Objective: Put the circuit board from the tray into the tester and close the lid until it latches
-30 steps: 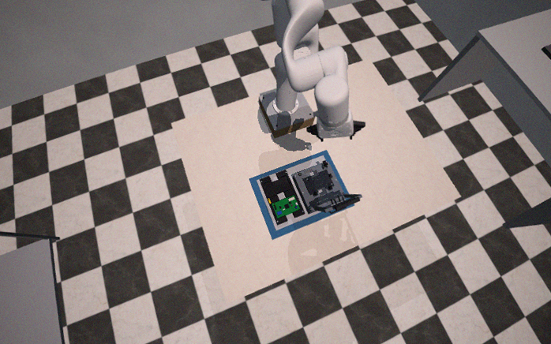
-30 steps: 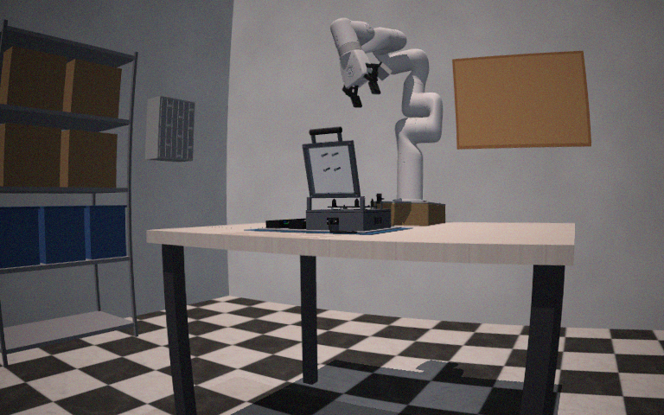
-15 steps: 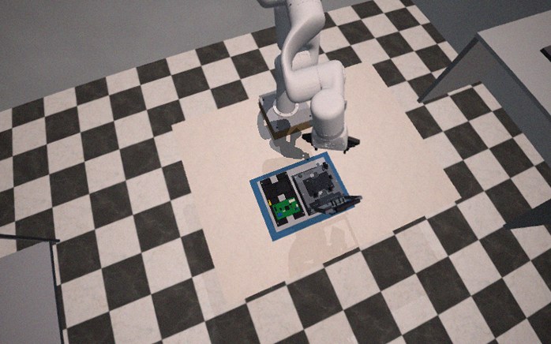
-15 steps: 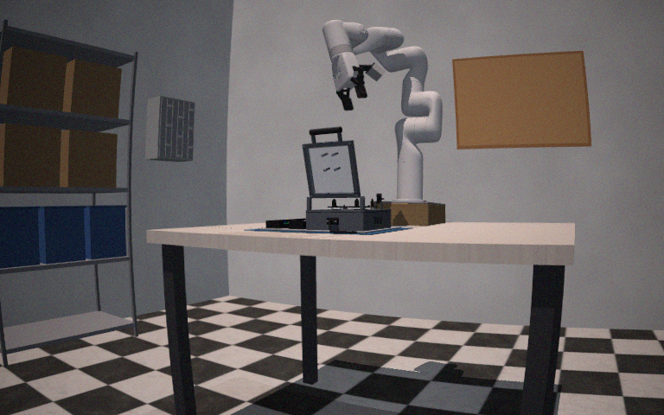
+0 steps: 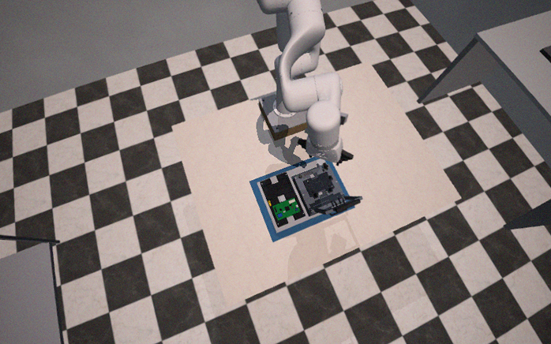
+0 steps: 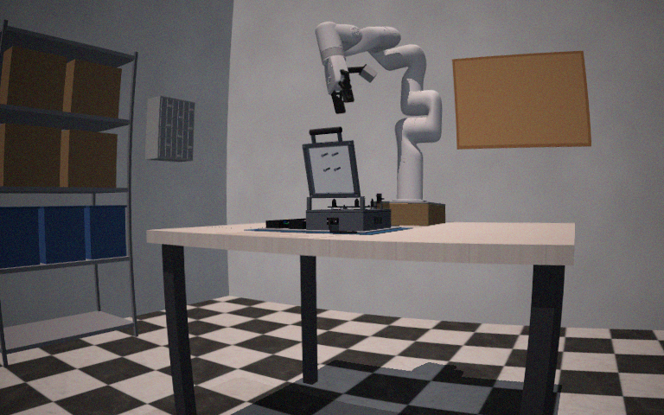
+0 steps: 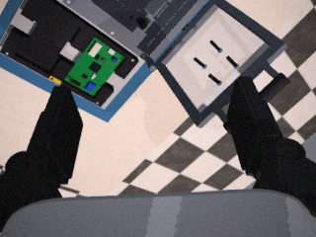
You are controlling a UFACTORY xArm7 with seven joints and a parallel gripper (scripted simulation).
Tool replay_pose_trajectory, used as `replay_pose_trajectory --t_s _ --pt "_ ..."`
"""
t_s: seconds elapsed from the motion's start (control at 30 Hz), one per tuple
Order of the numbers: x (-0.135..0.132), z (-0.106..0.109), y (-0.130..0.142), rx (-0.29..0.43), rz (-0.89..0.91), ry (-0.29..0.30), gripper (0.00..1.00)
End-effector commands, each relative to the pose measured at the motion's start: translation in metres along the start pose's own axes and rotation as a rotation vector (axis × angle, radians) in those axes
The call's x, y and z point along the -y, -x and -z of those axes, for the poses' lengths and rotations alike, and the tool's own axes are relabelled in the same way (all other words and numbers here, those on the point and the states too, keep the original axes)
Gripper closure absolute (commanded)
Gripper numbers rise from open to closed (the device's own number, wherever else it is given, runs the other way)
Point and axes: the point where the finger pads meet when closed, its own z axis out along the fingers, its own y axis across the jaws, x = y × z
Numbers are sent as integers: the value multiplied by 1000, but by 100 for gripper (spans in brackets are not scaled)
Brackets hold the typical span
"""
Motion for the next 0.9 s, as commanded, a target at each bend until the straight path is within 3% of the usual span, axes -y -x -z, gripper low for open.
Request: replay_pose_trajectory --t_s 0.0,0.13,0.2,0.7,0.77,0.87 --pt "-1 2 2 5 -6 1 0" --pt "-1 2 2 5 -6 1 0" --pt "9 -4 32 37 -168 -26 0" --pt "9 -4 32 37 -168 -26 0" --pt "19 -8 59 70 -312 -49 0" --pt "19 -8 59 70 -312 -49 0"
